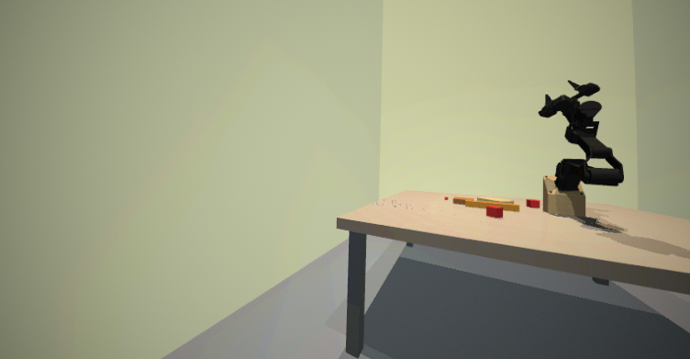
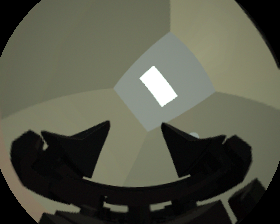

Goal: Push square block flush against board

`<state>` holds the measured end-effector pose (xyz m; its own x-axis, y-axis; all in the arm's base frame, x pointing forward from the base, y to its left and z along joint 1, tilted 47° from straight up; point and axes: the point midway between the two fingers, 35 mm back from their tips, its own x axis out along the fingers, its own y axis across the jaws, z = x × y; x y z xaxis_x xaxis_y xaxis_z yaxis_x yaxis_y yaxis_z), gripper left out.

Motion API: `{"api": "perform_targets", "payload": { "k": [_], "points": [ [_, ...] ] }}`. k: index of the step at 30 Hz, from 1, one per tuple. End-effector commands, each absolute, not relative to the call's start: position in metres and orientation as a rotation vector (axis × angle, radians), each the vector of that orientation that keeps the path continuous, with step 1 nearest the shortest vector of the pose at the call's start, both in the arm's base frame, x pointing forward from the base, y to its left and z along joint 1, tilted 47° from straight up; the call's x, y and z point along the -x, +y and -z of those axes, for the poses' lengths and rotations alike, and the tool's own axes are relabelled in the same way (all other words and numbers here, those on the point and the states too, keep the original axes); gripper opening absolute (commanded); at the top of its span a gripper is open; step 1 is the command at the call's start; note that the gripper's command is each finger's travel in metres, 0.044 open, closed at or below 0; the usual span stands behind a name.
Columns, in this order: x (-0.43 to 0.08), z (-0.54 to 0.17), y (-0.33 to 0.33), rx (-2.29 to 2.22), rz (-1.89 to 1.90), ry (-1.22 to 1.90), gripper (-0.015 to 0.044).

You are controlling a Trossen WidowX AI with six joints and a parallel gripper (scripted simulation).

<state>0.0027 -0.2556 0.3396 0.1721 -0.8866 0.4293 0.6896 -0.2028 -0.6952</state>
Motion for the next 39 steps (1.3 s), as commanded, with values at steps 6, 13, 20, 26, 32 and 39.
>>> {"api": "perform_targets", "payload": {
  "k": [6,13,20,26,32,39],
  "points": [
    [-0.011,-0.326,-0.268,0.980,1.400,0.292,0.0242],
    [-0.041,-0.285,-0.294,0.863,1.224,0.396,0.0059],
    [-0.079,-0.241,-0.306,0.777,1.027,0.483,0.0000],
    [-0.106,-0.207,-0.308,0.705,0.882,0.537,0.0000],
    [-0.135,-0.168,-0.301,0.617,0.712,0.596,0.0000],
    [-0.167,-0.125,-0.285,0.541,0.495,0.674,0.0000]
  ]
}}
